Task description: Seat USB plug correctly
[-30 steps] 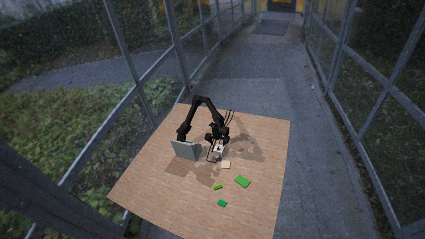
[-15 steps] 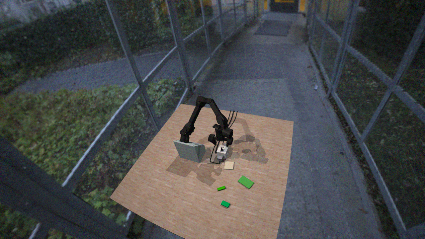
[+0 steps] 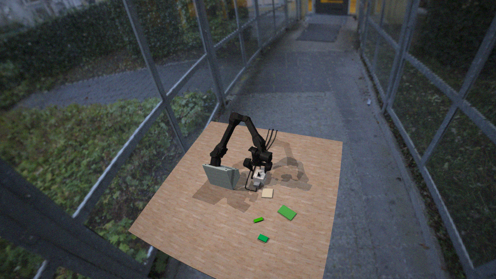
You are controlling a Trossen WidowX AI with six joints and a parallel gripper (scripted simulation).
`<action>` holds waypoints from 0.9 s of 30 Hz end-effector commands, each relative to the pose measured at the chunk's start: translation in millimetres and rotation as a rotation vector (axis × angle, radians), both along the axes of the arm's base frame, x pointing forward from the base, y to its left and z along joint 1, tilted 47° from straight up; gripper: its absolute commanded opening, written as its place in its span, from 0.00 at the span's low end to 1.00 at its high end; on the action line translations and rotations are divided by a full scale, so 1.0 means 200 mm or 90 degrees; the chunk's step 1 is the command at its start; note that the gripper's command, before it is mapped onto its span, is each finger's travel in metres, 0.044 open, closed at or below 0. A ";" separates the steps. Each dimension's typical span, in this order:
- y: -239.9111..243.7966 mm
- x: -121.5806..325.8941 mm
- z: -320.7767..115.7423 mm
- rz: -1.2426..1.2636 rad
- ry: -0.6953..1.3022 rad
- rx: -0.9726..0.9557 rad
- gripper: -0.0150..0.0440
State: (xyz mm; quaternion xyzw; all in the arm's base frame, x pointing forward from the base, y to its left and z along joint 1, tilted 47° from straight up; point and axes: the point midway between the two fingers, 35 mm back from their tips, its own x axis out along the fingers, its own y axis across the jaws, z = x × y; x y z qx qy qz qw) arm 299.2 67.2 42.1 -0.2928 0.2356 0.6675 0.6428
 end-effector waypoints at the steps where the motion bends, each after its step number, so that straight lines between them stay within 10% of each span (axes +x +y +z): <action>1: 0.02 -0.01 -0.02 0.000 0.003 0.003 1.00; 9: 0.04 -0.01 -0.03 0.000 0.003 0.003 1.00; 27: 0.03 0.00 -0.03 0.001 0.001 0.000 0.27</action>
